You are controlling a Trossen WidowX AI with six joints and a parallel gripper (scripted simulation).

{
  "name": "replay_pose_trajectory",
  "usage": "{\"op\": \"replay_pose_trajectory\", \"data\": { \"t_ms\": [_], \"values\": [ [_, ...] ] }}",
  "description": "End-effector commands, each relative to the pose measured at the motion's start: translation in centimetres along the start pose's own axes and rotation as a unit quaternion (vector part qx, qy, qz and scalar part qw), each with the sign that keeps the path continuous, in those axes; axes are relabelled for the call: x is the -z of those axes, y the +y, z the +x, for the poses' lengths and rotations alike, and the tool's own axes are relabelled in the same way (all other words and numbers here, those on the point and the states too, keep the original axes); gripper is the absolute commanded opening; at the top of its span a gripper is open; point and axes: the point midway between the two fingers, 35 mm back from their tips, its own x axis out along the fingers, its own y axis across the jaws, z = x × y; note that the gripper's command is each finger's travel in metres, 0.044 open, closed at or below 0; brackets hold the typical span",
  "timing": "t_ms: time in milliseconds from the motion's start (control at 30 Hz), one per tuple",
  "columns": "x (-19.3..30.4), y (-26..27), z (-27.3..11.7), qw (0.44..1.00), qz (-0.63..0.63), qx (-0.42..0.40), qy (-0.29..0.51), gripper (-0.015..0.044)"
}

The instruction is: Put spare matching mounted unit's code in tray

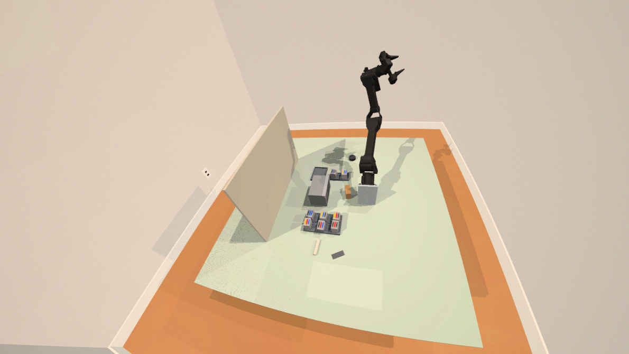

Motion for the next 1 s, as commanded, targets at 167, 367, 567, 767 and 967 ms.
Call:
{"op": "replay_pose_trajectory", "data": {
  "t_ms": [167,367,567,767,967],
  "values": [
    [0.0,0.0,0.0,1.000,0.000,0.000,0.000,0.0440],
    [-4.3,3.3,-2.0,0.993,0.089,-0.068,-0.037,0.0440],
    [-8.6,7.4,-5.2,0.959,0.222,-0.170,-0.044,0.0440],
    [-14.0,11.9,-10.9,0.880,0.359,-0.310,-0.032,0.0440],
    [-19.0,15.0,-17.9,0.770,0.464,-0.439,0.006,0.0440]
  ]
}}
